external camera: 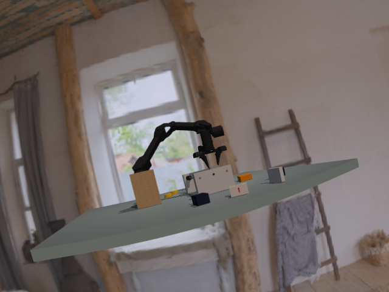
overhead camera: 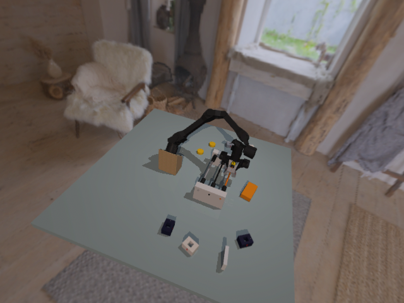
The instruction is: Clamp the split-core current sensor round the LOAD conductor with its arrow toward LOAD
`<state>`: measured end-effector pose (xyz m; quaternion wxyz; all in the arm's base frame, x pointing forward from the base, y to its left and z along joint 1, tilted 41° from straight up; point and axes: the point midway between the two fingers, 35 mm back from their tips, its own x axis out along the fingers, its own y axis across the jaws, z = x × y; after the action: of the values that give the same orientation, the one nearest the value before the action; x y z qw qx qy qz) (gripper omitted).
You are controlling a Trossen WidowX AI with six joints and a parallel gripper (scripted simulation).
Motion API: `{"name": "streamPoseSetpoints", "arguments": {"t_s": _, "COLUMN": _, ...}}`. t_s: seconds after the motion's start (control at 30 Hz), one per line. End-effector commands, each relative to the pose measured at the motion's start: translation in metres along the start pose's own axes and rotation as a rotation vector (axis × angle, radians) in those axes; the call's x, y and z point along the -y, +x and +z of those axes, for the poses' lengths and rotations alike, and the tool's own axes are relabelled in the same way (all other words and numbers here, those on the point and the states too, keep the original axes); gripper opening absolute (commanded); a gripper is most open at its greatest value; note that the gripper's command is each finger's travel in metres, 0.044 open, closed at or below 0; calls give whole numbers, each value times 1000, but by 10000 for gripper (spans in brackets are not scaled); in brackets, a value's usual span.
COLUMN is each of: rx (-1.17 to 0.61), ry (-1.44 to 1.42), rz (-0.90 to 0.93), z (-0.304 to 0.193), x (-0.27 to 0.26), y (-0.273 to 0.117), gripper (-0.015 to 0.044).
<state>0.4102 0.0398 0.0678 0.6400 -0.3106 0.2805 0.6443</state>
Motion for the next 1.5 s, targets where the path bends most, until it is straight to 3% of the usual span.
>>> {"name": "streamPoseSetpoints", "arguments": {"t_s": 0.0, "rx": 0, "ry": -2, "rz": 0, "z": 0, "x": 0, "y": 0, "gripper": 0}}
{"name": "streamPoseSetpoints", "arguments": {"t_s": 0.33, "rx": 0, "ry": -2, "rz": 0, "z": 0, "x": 0, "y": 0, "gripper": 0}}
{"name": "streamPoseSetpoints", "arguments": {"t_s": 0.9, "rx": 0, "ry": -2, "rz": 0, "z": 0, "x": 0, "y": 0, "gripper": 440}}
{"name": "streamPoseSetpoints", "arguments": {"t_s": 1.13, "rx": 0, "ry": -2, "rz": 0, "z": 0, "x": 0, "y": 0, "gripper": 440}}
{"name": "streamPoseSetpoints", "arguments": {"t_s": 1.27, "rx": 5, "ry": 3, "rz": 15, "z": -1, "x": -1, "y": 37, "gripper": 440}}
{"name": "streamPoseSetpoints", "arguments": {"t_s": 1.47, "rx": 5, "ry": 3, "rz": 16, "z": -1, "x": -1, "y": 40, "gripper": 440}}
